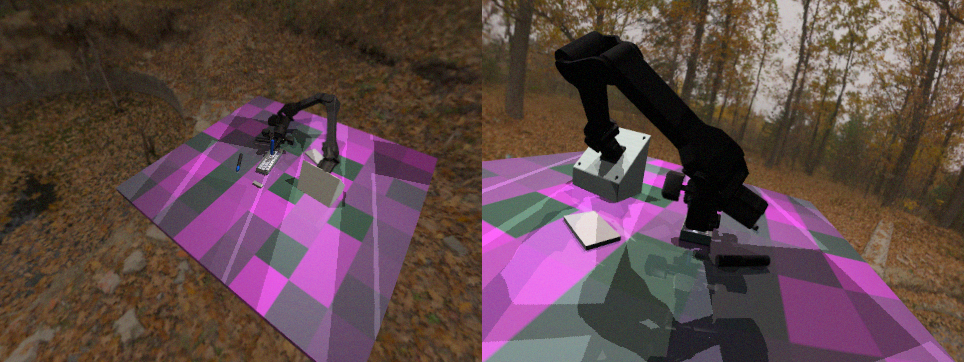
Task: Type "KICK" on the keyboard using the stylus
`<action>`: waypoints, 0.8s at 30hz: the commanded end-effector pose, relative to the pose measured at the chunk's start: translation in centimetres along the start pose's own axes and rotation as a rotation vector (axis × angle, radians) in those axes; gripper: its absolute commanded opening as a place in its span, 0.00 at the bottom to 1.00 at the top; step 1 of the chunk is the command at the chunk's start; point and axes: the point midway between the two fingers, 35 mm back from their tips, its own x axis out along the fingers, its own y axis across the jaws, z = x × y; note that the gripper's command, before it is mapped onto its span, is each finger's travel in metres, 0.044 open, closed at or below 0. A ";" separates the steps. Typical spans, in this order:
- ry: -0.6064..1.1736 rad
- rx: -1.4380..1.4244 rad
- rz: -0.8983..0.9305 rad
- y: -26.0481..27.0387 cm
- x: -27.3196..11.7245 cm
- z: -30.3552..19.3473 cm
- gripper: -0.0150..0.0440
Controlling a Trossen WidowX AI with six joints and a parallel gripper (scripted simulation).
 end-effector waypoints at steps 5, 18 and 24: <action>-0.002 -0.004 -0.002 0.0 0.2 0.4 0.39; -0.003 -0.004 -0.002 0.0 0.5 0.8 0.39; -0.002 -0.004 -0.002 0.0 0.4 0.7 0.39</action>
